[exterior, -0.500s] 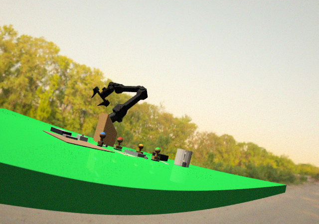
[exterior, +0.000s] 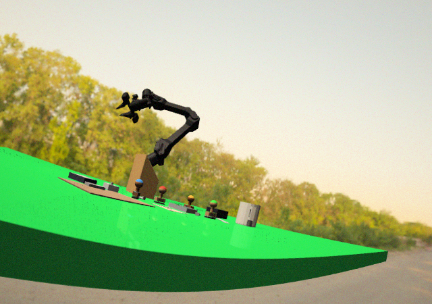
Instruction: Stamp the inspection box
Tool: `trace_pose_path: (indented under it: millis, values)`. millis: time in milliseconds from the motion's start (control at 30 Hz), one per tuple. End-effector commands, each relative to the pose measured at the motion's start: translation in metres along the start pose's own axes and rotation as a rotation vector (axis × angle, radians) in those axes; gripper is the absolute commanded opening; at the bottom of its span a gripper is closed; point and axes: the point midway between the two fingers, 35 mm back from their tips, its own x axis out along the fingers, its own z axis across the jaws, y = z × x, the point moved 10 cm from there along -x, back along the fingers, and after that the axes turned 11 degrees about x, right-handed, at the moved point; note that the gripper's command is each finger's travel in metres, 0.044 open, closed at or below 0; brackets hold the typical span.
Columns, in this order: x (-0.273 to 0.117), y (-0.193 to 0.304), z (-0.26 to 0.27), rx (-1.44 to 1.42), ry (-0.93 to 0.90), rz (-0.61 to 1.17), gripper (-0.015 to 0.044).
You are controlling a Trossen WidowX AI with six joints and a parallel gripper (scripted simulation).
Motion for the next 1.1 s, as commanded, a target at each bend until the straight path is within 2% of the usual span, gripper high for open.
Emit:
trace_pose_path:
  millis: [0, 167, 567, 833, 1067]
  values:
    - [-0.014, 0.029, 0.042, -0.113, -0.103, 0.06, 0.0215]
    - [-0.039, 0.061, 0.086, -0.256, -0.24, 0.119, 0.0215]
    - [-0.145, 0.172, 0.168, -0.701, -0.642, 0.272, 0.0215]
    - [-0.219, 0.255, 0.185, -0.974, -0.869, 0.389, 0.0215]
    - [-0.283, 0.335, 0.172, -1.26, -1.031, 0.538, 0.0215]
